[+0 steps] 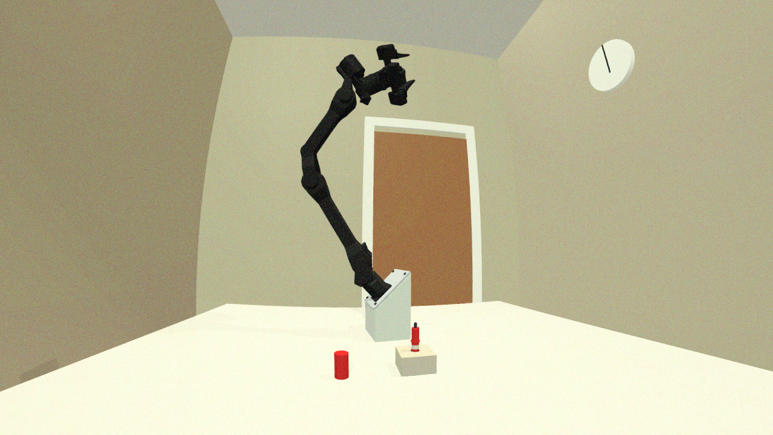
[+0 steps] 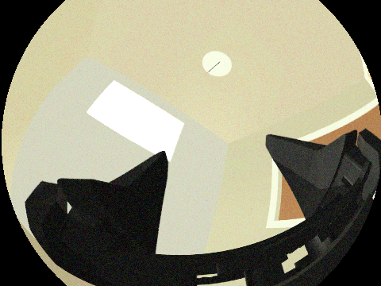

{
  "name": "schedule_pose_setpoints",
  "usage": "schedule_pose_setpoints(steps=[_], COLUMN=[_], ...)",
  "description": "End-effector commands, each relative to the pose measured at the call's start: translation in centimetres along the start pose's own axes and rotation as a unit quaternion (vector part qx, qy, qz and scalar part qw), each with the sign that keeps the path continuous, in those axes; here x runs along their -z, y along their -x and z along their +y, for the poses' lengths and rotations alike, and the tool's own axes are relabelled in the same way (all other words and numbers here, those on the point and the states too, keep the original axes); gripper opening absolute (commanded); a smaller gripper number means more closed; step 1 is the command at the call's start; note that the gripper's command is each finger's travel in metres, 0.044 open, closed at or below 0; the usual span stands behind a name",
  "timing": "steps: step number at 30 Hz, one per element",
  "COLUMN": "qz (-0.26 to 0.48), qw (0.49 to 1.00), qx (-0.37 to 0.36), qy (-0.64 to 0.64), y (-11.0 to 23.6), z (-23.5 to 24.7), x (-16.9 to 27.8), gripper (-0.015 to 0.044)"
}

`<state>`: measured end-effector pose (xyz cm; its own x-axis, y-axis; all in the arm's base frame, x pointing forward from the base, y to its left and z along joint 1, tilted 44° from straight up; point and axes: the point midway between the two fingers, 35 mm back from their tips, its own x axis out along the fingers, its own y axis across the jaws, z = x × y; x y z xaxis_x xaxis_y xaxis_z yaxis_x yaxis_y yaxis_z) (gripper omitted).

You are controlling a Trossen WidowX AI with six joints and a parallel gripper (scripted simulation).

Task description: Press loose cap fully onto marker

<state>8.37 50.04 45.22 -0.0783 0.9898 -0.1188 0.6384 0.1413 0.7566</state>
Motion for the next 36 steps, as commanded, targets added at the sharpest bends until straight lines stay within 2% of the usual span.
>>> schedule_pose_setpoints(steps=[1, 6, 11, 16, 26, 36], qz=[-0.002, -0.067, -0.181, -0.305, -0.522, -0.665], qw=[1.000, 0.998, 0.983, 0.951, 0.843, 0.695], qx=[0.000, -0.009, -0.014, 0.002, 0.096, 0.264], qy=[0.000, 0.010, 0.028, 0.054, 0.082, 0.067], y=[0.0, 1.0, 3.6, 7.7, 19.4, 33.8], z=[0.0, 0.8, 1.6, 1.4, -1.6, -8.0], x=[-0.1, -4.7, -12.3, -20.1, -32.6, -39.3], gripper=[0.0374, 0.0242, 0.0240, 0.0240, 0.0240, 0.0240])
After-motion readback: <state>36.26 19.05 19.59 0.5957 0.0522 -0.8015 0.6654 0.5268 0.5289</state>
